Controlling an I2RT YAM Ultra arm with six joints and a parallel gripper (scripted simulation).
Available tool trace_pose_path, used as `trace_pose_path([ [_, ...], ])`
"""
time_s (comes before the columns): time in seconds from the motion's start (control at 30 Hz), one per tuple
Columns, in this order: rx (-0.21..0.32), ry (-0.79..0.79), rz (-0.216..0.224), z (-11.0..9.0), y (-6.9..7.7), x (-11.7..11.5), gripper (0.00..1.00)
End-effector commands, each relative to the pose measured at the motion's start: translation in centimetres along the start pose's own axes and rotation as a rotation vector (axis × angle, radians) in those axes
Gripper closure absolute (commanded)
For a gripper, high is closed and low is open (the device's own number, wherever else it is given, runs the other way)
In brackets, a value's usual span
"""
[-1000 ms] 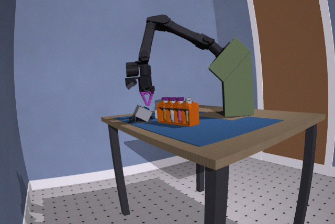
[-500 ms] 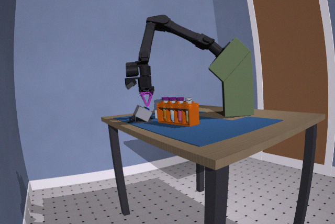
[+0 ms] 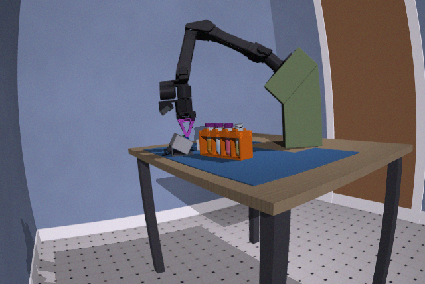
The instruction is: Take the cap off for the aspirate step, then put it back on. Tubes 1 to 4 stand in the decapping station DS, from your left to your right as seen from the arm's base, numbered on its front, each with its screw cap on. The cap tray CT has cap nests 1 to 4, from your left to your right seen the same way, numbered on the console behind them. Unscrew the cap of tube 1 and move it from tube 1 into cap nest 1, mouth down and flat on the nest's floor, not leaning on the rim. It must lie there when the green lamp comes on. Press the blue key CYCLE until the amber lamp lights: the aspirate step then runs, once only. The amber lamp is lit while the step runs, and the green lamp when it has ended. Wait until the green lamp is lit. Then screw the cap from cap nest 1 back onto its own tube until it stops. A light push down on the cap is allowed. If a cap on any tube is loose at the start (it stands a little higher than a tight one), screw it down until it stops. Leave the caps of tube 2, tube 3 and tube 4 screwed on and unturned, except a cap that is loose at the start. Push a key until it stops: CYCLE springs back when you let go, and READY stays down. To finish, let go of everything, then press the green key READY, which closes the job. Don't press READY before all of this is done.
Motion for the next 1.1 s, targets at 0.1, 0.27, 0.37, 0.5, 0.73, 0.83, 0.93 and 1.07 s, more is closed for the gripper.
trace_pose_path([
  [0.1, -0.018, -0.002, 0.004, 0.6, 0.0, 0.1, 1.0],
  [0.27, -0.018, -0.002, 0.004, 0.6, -0.1, 0.1, 1.0],
  [0.37, -0.018, -0.002, 0.004, 0.6, -0.1, 0.1, 1.0],
  [0.5, -0.018, -0.002, 0.004, 0.6, -0.1, 0.1, 1.0],
  [0.73, -0.018, -0.002, 0.004, 0.6, -0.1, 0.1, 1.0],
  [0.83, -0.018, -0.003, 0.004, 0.6, 0.2, 0.1, 1.0],
  [0.93, -0.018, -0.003, 0.004, 0.6, 1.1, 0.1, 1.0],
  [1.07, -0.018, -0.003, 0.004, 0.6, 2.3, 0.1, 1.0],
])
Point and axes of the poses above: the point where the finger pads meet when closed, its own y axis back along the fingers, its own x axis across the jaws, z = x × y, the point moved 2 cm from there along y, back along the fingers, and after that the axes turned 6 degrees about -y, right-handed, at the moved point
